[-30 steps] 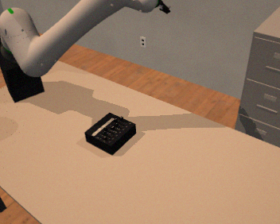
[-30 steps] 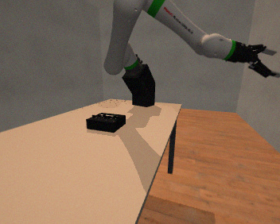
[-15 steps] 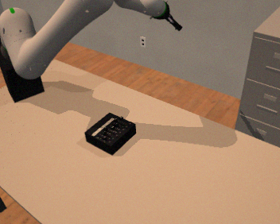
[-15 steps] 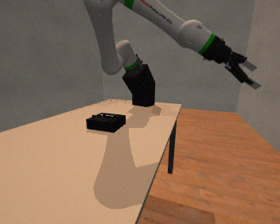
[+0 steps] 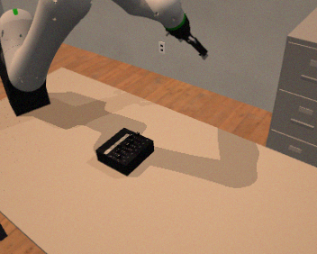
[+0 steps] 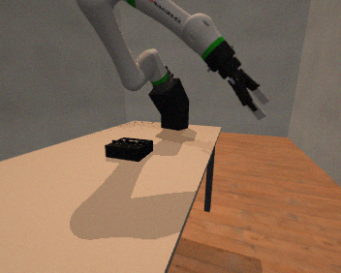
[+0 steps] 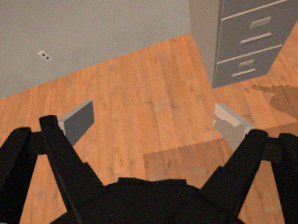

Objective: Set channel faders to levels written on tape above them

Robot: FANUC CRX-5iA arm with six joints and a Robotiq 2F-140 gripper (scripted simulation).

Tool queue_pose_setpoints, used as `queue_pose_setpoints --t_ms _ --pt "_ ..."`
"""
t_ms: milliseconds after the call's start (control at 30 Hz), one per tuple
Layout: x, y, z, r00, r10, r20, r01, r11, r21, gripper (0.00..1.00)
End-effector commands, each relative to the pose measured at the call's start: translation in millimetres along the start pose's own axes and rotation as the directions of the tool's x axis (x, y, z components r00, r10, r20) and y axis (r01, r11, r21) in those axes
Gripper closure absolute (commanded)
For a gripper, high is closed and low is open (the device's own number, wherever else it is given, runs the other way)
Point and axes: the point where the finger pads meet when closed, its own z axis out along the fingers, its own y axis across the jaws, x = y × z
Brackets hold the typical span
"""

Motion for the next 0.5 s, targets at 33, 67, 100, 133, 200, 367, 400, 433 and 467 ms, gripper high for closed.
queue_pose_setpoints --t_ms 33,67,100,133,200,367,400,433,467 --pt "-25.0 20.6 -23.1 0.999 -0.029 0.045 0.03 0.999 -0.018 0.0" --pt "-58.5 45.9 -49.3 0.993 -0.06 0.106 0.066 0.996 -0.054 0.0" --pt "-58.5 45.9 -49.3 0.993 -0.06 0.106 0.066 0.996 -0.054 0.0" --pt "-58.5 45.9 -49.3 0.993 -0.06 0.106 0.066 0.996 -0.054 0.0" --pt "-91.3 67.4 -75.5 0.982 -0.086 0.167 0.101 0.991 -0.082 0.0" --pt "-124.1 85.8 -102.3 0.968 -0.108 0.228 0.134 0.986 -0.104 0.0" --pt "-124.1 85.8 -102.3 0.968 -0.108 0.228 0.134 0.986 -0.104 0.0" --pt "-124.1 85.8 -102.3 0.968 -0.108 0.228 0.134 0.986 -0.104 0.0" --pt "-155.3 100.8 -128.3 0.95 -0.124 0.286 0.164 0.979 -0.119 0.0"
